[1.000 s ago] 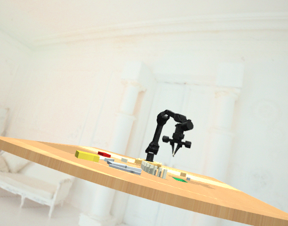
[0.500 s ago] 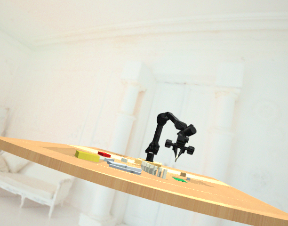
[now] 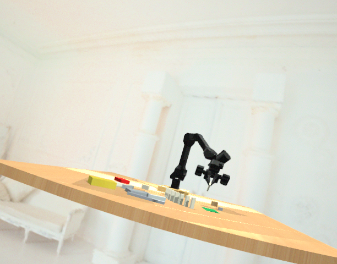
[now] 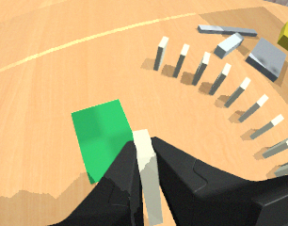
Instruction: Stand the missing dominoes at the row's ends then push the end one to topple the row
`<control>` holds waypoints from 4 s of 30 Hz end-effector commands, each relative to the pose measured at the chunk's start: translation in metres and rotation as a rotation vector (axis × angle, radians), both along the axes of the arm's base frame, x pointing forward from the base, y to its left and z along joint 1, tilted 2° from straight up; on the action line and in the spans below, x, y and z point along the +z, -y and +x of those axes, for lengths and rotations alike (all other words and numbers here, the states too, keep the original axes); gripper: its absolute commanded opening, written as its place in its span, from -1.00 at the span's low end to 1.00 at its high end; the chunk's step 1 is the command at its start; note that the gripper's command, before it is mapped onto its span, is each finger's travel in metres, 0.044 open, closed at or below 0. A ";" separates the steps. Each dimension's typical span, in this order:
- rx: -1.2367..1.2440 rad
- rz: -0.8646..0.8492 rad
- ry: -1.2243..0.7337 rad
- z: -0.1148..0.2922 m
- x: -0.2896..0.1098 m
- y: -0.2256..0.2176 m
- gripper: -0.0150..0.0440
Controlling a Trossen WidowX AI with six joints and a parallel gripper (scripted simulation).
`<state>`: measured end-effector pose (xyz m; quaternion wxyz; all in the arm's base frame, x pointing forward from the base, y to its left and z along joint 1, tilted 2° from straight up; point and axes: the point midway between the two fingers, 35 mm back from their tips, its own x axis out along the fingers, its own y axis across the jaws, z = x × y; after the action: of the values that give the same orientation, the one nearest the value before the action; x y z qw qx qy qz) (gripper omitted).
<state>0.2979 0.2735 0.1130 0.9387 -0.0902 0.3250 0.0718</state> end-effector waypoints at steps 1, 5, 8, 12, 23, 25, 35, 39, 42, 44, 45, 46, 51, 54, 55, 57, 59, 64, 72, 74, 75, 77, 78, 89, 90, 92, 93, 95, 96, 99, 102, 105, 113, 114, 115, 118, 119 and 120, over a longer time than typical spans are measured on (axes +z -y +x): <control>0.001 -0.002 0.069 -0.004 -0.001 0.001 -0.42; 0.000 0.007 0.140 -0.008 0.000 0.001 -0.42; -0.004 0.014 0.191 -0.011 0.001 0.002 -0.42; -0.014 0.027 0.257 -0.017 0.003 0.004 -0.42; -0.059 0.069 0.418 -0.038 0.009 0.019 -0.42; -0.070 0.078 0.444 -0.042 0.010 0.023 -0.42; -0.138 0.127 0.554 -0.064 0.015 0.048 -0.42; -0.168 0.146 0.586 -0.072 0.017 0.060 -0.42; -0.184 0.157 0.602 -0.077 0.017 0.066 -0.42; -0.185 0.158 0.603 -0.077 0.017 0.066 -0.42; -0.185 0.158 0.603 -0.077 0.017 0.066 -0.42; -0.185 0.158 0.603 -0.077 0.017 0.066 -0.42; -0.185 0.158 0.603 -0.077 0.017 0.066 -0.42; -0.185 0.158 0.603 -0.077 0.017 0.066 -0.42; -0.185 0.158 0.603 -0.077 0.017 0.066 -0.42; -0.185 0.158 0.603 -0.077 0.017 0.066 -0.42; -0.185 0.158 0.603 -0.077 0.017 0.066 -0.42; -0.187 0.162 0.600 -0.075 0.009 0.064 -0.42; -0.192 0.170 0.592 -0.072 -0.010 0.061 -0.42; -0.193 0.172 0.590 -0.071 -0.014 0.061 -0.42; -0.194 0.173 0.588 -0.071 -0.017 0.060 -0.42; -0.195 0.175 0.586 -0.070 -0.022 0.060 -0.42; -0.196 0.176 0.585 -0.069 -0.024 0.060 -0.42; -0.204 0.188 0.573 -0.066 -0.052 0.061 -0.42; -0.204 0.189 0.572 -0.066 -0.054 0.061 -0.42; -0.206 0.191 0.570 -0.066 -0.059 0.062 -0.42; -0.207 0.192 0.569 -0.066 -0.062 0.062 -0.42; -0.208 0.194 0.567 -0.065 -0.067 0.063 -0.42; -0.209 0.195 0.565 -0.065 -0.069 0.063 -0.42; -0.211 0.198 0.562 -0.065 -0.077 0.065 -0.42; -0.213 0.200 0.558 -0.065 -0.084 0.066 -0.42; -0.216 0.203 0.555 -0.065 -0.091 0.068 -0.42; -0.217 0.205 0.553 -0.065 -0.095 0.070 -0.42; -0.217 0.205 0.553 -0.065 -0.095 0.070 -0.42; -0.217 0.205 0.553 -0.065 -0.095 0.070 -0.42; -0.217 0.205 0.553 -0.065 -0.095 0.070 -0.42; -0.217 0.205 0.553 -0.065 -0.095 0.070 -0.33; -0.217 0.205 0.553 -0.065 -0.095 0.070 -0.25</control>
<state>0.2328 0.2022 0.0179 0.9979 0.0189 0.0563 -0.0263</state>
